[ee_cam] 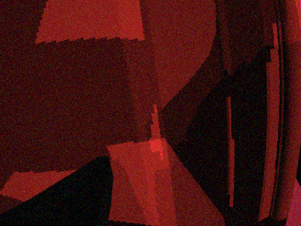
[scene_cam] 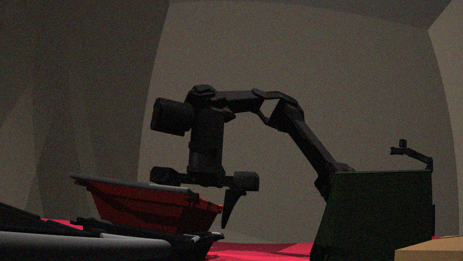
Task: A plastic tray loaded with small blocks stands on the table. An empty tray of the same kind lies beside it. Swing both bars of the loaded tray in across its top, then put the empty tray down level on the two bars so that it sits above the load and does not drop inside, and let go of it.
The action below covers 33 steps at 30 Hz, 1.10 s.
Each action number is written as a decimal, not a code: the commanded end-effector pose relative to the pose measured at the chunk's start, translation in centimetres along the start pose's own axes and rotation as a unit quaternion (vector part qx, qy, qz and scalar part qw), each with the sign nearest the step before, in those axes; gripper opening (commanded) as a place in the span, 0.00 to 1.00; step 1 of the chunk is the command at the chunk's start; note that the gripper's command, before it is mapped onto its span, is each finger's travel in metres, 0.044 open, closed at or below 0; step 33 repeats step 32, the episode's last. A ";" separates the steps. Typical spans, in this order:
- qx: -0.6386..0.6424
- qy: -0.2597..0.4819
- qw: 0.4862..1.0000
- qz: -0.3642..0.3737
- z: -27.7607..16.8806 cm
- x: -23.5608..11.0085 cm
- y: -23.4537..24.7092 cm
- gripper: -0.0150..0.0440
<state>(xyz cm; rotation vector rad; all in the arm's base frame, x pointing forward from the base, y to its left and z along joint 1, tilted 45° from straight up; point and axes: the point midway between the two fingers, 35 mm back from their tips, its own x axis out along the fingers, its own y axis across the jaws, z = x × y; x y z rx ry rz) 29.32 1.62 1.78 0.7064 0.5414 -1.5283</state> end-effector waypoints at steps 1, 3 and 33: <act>-0.002 0.001 1.000 0.000 0.0 0.0 0.0 0.98; 0.000 0.000 1.000 0.000 0.0 0.0 0.0 1.00; -0.002 0.002 1.000 -0.001 0.0 -11.0 0.0 1.00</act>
